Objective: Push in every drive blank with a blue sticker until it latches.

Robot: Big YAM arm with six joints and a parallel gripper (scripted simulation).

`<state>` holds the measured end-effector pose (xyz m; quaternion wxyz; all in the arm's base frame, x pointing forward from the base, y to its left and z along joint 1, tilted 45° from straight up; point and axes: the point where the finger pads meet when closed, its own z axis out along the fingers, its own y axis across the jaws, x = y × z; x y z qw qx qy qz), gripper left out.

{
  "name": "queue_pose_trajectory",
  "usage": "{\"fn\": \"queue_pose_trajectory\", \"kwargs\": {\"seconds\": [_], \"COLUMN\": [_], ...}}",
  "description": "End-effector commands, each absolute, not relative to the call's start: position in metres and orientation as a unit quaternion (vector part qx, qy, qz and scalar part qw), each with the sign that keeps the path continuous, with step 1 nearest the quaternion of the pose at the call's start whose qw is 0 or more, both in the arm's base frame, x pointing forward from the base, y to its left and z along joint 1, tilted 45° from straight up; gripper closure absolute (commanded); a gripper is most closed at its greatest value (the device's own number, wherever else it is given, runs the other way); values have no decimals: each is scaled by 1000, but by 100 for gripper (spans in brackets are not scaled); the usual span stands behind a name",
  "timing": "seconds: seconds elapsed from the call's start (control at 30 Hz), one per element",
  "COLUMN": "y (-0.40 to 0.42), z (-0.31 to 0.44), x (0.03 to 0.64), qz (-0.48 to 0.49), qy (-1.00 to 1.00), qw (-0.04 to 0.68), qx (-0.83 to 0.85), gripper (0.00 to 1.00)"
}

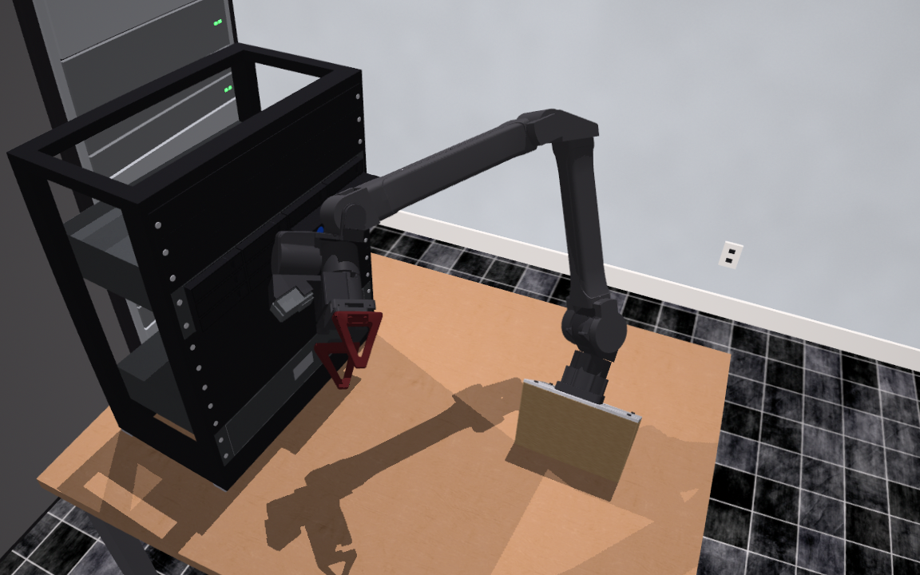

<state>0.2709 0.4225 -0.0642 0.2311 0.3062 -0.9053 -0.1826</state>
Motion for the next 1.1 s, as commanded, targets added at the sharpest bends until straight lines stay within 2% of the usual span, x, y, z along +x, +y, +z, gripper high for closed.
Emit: {"fn": "queue_pose_trajectory", "kwargs": {"seconds": [0.0,1.07], "y": [426,435], "z": [-61,-56], "x": [272,280], "qz": [-185,-191], "qy": [-905,-905], "qw": [227,216], "qx": [309,313], "gripper": [0,0]}}
